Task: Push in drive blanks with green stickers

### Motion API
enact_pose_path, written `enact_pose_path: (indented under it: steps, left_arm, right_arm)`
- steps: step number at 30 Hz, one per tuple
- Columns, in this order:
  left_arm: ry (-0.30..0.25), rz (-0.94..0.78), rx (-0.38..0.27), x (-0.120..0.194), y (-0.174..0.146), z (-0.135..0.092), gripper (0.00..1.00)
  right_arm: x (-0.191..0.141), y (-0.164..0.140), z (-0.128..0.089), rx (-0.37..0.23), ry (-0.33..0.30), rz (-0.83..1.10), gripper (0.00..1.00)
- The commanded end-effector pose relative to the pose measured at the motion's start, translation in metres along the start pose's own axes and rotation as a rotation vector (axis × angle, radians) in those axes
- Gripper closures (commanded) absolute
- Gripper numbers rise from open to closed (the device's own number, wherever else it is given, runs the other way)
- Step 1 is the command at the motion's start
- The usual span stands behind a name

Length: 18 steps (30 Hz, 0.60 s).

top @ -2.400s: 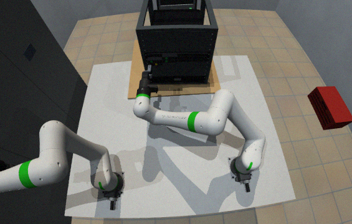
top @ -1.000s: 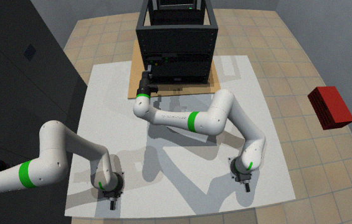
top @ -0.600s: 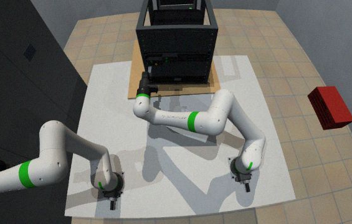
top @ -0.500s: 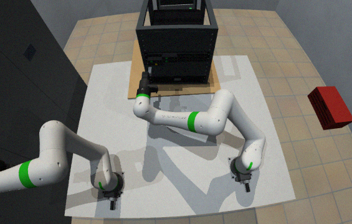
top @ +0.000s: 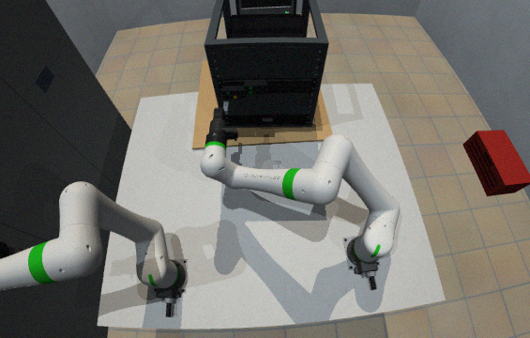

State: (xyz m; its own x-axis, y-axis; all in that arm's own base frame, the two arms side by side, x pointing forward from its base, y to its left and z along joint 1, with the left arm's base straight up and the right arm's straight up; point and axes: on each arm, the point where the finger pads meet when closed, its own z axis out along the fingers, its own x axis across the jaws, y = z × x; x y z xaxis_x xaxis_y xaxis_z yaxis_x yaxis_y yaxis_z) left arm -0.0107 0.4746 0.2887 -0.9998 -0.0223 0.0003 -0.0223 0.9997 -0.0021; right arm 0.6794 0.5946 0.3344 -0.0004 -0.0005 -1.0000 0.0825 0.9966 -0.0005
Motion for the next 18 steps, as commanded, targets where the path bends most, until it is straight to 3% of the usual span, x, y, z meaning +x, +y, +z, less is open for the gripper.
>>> enact_pose_path:
  steps: [1, 18]
  left_arm:
    - [0.000, 0.000, -0.002, 0.000, 0.000, -0.001, 0.00]
    - [0.000, 0.000, -0.002, 0.000, 0.000, -0.001, 0.00]
  right_arm:
    - [-0.002, 0.000, 0.000, 0.000, -0.002, 0.002, 1.00]
    - [-0.004, -0.015, -0.002, 0.000, -0.002, 0.002, 1.00]
